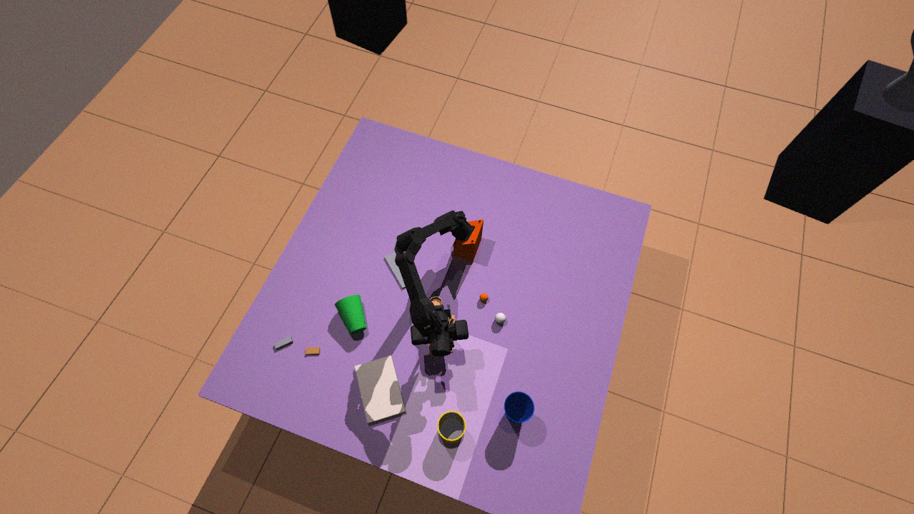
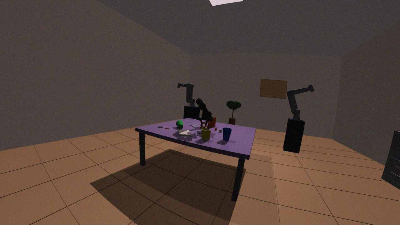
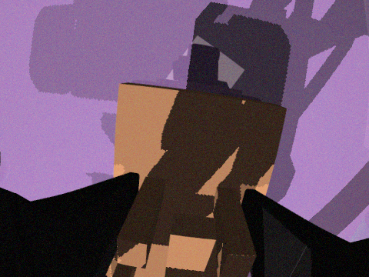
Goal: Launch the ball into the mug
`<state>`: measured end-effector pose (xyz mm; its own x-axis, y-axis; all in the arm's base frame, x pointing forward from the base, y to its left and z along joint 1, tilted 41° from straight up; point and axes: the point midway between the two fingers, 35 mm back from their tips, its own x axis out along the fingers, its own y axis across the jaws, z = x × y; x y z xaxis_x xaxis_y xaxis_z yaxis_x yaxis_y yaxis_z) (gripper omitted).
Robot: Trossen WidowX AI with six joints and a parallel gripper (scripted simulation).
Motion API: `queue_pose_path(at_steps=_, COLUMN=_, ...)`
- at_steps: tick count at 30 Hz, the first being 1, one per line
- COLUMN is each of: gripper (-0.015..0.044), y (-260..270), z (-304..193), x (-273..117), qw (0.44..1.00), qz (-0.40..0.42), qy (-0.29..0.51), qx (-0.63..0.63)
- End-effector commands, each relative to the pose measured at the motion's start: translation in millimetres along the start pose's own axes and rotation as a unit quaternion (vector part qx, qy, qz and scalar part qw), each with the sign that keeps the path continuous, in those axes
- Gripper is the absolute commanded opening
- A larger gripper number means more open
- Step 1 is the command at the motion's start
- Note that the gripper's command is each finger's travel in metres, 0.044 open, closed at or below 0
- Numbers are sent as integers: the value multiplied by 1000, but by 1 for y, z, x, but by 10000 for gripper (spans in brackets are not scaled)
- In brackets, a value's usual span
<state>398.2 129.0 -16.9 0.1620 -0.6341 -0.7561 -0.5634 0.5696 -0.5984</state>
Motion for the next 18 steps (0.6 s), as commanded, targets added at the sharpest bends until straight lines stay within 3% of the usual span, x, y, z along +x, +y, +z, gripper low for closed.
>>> queue_pose_path(at_steps=1, gripper=0, y=-1, z=1, x=0, qw=1000, qz=1, qy=0, qx=2)
queue_pose_path(at_steps=18, gripper=0, y=-1, z=1, x=28, qw=1000, qz=0, qy=0, qx=1)
